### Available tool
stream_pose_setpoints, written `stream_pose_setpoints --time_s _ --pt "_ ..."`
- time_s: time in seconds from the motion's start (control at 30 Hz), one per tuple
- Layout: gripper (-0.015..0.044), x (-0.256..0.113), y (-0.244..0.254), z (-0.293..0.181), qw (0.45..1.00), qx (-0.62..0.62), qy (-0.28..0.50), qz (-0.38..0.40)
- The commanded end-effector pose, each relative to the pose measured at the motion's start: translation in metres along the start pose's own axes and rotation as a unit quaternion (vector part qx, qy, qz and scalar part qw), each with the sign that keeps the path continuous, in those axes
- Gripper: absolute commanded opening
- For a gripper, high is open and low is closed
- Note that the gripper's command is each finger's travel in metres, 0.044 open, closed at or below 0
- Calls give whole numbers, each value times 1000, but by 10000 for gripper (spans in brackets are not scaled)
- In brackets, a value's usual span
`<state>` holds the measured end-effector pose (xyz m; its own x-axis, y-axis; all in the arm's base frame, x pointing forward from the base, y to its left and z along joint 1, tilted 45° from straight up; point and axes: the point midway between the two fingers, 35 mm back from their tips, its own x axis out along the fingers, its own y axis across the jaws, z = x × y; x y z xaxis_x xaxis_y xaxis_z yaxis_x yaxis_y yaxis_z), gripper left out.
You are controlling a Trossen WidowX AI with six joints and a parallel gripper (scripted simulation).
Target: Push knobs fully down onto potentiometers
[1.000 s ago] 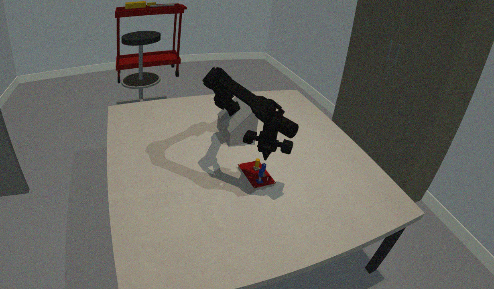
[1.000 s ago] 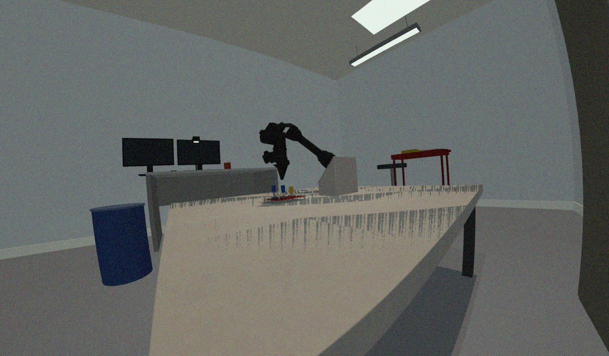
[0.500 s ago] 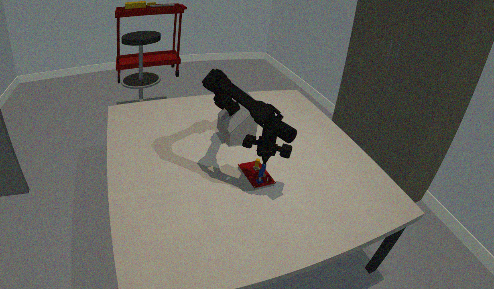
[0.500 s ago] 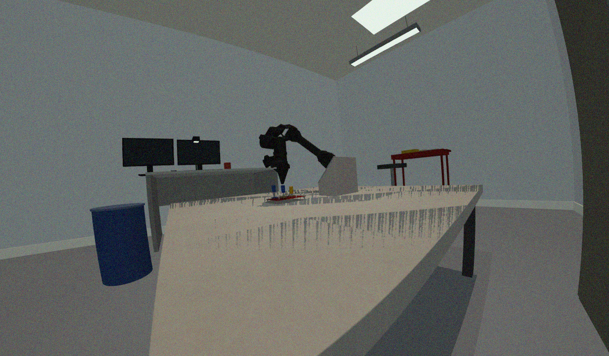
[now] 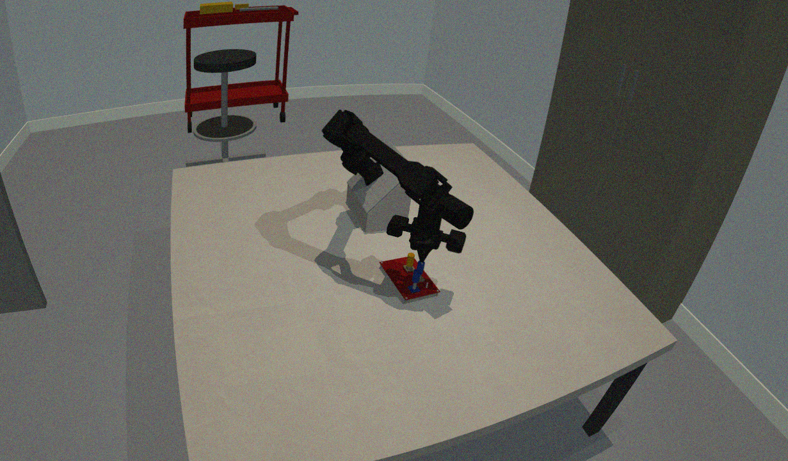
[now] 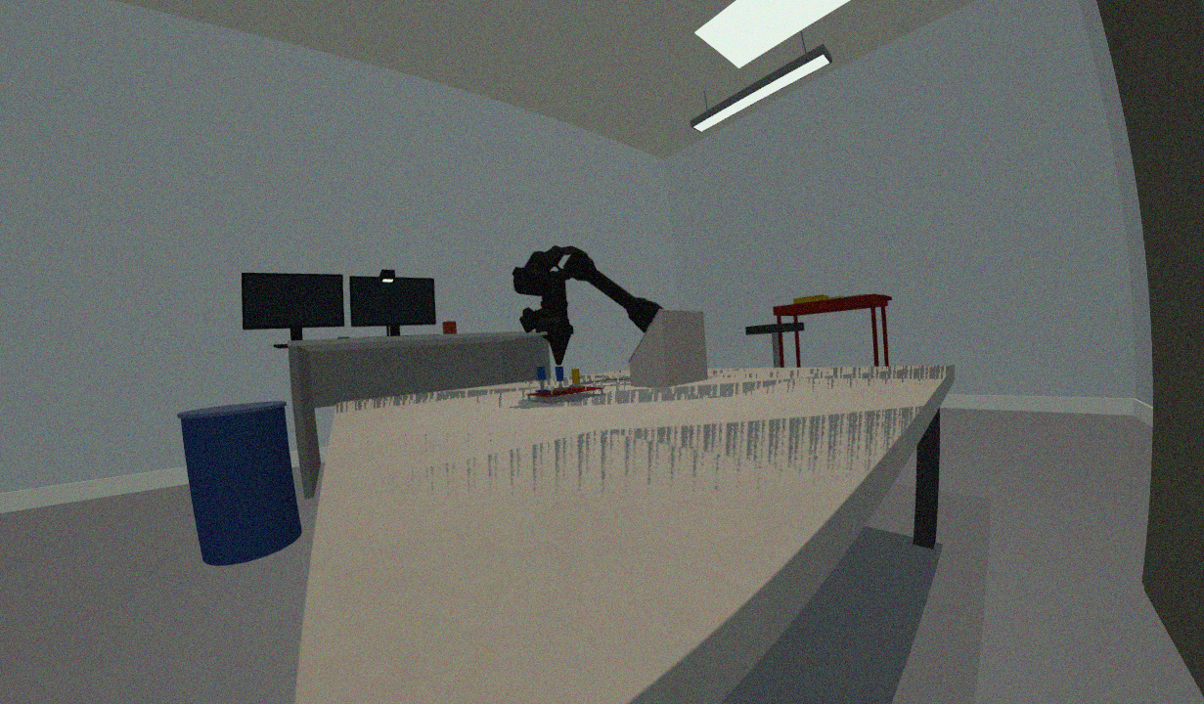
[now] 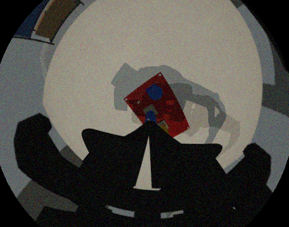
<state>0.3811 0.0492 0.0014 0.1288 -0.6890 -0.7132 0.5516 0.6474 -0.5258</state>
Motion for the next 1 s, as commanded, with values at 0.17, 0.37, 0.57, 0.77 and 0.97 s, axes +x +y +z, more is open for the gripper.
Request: stream_pose_setpoints --time_s 0.17,0.37,0.57,0.77,0.97 --pt "0 3 -1 0 1000 -3 -2 -2" --pt "0 5 -1 0 1000 -3 -2 -2" --pt "0 4 -1 0 1000 -3 -2 -2" --pt "0 4 -1 0 1000 -3 -2 -2" --pt "0 4 -1 0 1000 -3 -2 -2"
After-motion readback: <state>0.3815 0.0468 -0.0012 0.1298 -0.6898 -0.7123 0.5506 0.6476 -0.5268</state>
